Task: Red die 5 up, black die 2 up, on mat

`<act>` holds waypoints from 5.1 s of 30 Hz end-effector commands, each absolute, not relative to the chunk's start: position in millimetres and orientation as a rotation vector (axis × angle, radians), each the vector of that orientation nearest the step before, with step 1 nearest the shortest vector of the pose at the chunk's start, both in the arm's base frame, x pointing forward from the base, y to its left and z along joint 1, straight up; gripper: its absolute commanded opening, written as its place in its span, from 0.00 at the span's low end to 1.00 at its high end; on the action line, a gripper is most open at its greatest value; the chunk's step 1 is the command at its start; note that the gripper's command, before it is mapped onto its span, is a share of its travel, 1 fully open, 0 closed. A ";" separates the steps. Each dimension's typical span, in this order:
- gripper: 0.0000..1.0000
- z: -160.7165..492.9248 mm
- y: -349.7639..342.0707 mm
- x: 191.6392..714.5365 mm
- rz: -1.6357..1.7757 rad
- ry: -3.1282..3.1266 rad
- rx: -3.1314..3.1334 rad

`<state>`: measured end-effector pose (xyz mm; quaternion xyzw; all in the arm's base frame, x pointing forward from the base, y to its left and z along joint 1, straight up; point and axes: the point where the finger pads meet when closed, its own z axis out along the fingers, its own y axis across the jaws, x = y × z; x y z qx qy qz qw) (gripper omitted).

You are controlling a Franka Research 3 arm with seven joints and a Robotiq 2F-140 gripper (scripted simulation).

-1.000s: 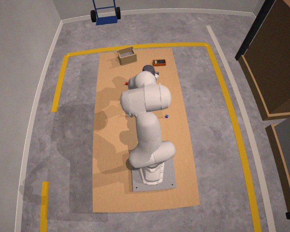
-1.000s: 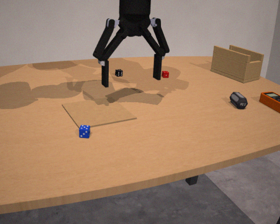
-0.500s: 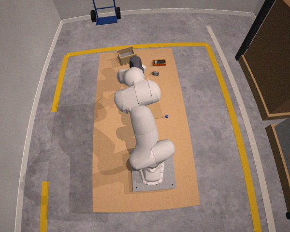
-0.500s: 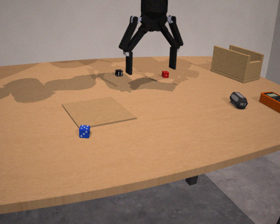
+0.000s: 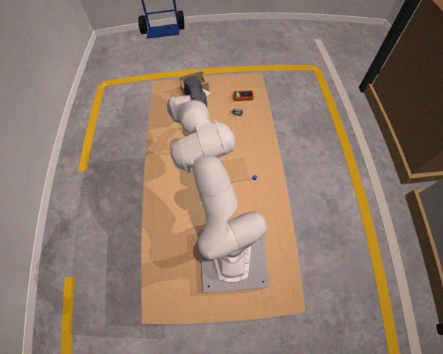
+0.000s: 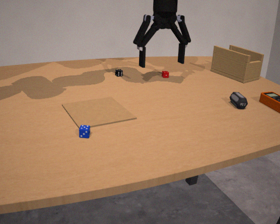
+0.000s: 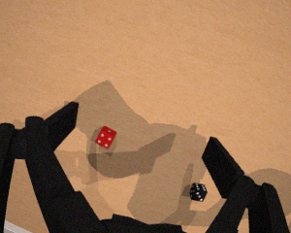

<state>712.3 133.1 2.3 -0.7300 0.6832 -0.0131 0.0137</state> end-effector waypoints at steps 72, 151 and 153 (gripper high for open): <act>1.00 -1.5 182.7 755.7 0.006 2.209 -2.240; 1.00 -0.6 225.6 599.5 0.006 2.209 -2.240; 1.00 -0.6 225.6 599.5 0.006 2.209 -2.240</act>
